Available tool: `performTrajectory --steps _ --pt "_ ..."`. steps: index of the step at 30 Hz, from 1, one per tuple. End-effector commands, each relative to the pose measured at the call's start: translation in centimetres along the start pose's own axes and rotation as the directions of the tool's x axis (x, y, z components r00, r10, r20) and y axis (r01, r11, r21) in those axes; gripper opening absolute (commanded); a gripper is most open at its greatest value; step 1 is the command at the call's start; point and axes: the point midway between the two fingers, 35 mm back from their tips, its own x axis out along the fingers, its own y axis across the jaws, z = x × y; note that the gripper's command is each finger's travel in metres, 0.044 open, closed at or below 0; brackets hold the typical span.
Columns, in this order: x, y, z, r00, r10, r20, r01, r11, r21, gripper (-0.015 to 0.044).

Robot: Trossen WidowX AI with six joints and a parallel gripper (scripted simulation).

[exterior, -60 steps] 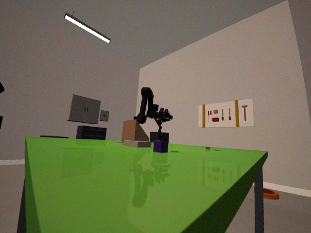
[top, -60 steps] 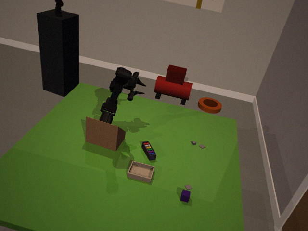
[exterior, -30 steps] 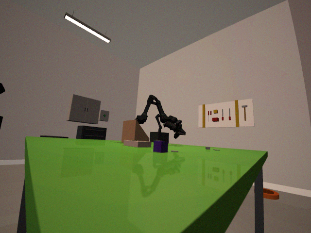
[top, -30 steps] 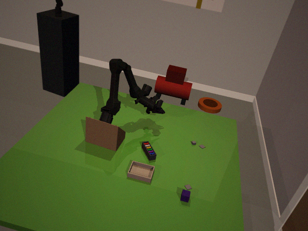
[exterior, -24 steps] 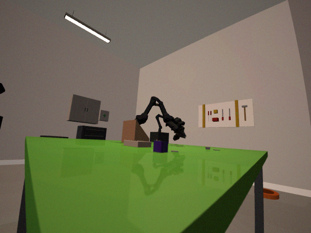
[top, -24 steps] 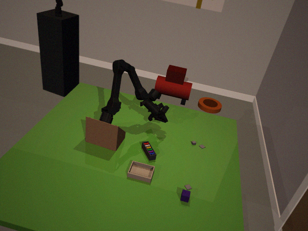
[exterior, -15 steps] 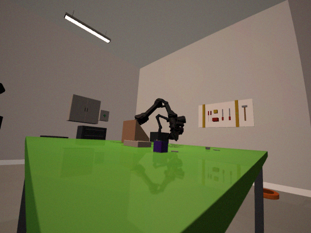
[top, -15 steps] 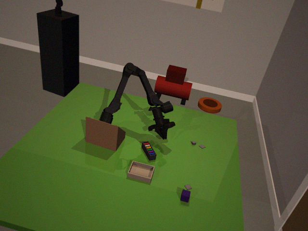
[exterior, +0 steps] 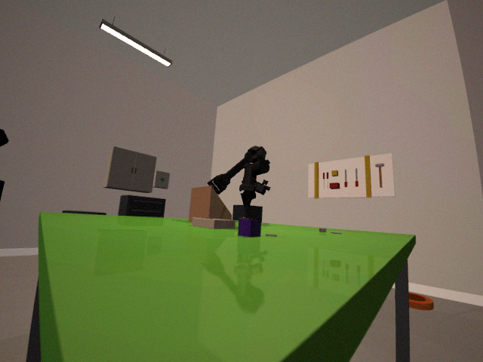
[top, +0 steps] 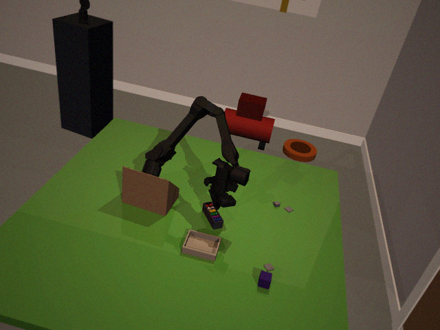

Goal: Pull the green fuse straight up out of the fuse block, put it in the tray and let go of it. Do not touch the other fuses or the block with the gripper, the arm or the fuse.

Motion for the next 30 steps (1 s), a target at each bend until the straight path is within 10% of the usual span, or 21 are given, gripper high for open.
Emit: performTrajectory --steps 1,30 --pt "-0.5 0.3 -0.5 0.996 0.072 0.046 -0.073 0.997 0.021 0.0068" --pt "1.7 0.4 -0.4 0.996 0.072 0.046 -0.073 0.997 0.022 0.0068"
